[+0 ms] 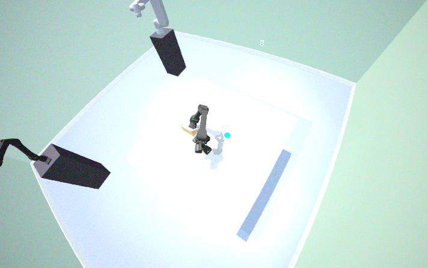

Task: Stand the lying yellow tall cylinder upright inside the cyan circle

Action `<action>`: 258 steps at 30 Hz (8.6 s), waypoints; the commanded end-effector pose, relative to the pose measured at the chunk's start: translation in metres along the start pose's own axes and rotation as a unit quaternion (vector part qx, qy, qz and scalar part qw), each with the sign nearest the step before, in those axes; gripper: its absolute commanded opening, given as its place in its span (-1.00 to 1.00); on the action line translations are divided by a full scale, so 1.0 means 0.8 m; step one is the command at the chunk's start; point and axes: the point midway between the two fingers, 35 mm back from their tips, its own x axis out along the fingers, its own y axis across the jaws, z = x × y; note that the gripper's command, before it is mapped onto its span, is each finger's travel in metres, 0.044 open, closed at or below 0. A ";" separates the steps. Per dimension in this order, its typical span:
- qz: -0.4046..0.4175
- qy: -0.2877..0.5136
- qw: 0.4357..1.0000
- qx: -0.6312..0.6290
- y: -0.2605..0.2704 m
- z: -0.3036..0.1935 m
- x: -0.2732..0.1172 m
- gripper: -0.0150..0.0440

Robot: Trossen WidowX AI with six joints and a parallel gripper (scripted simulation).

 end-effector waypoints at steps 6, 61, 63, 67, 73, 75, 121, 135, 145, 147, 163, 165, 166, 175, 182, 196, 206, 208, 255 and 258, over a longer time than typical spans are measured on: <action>0.001 0.005 0.999 0.046 -0.007 0.017 -0.008 -0.14; -0.016 0.010 0.893 0.450 -0.044 0.179 -0.027 -0.14; -0.017 0.010 0.886 0.463 -0.044 0.185 -0.028 -0.14; -0.017 0.008 0.872 0.490 -0.044 0.198 -0.028 -0.14; -0.018 0.006 0.849 0.529 -0.044 0.216 -0.029 -0.14; -0.018 0.006 0.841 0.541 -0.043 0.223 -0.029 -0.14; -0.012 -0.007 0.653 0.757 -0.020 0.342 -0.029 -0.14; -0.051 0.008 0.659 0.750 -0.017 0.337 -0.018 -0.14; -0.080 0.017 0.663 0.744 -0.016 0.334 -0.011 -0.14; -0.086 0.018 0.663 0.743 -0.016 0.333 -0.010 -0.14; -0.133 0.025 0.666 0.733 -0.015 0.329 -0.001 -0.14; -0.139 0.025 0.667 0.732 -0.015 0.328 0.000 -0.14; -0.142 0.025 0.667 0.731 -0.015 0.328 0.000 -0.14; -0.169 0.025 0.667 0.725 -0.015 0.326 0.005 -0.14; -0.190 0.024 0.667 0.720 -0.016 0.325 0.007 -0.14; -0.231 0.017 0.665 0.710 -0.017 0.323 0.012 -0.14; -0.260 0.009 0.662 0.703 -0.018 0.322 0.014 -0.14; -0.266 0.008 0.661 0.701 -0.018 0.322 0.015 -0.14; -0.390 -0.066 0.634 0.665 -0.022 0.325 0.018 -0.14; -0.397 -0.073 0.631 0.663 -0.022 0.326 0.017 -0.14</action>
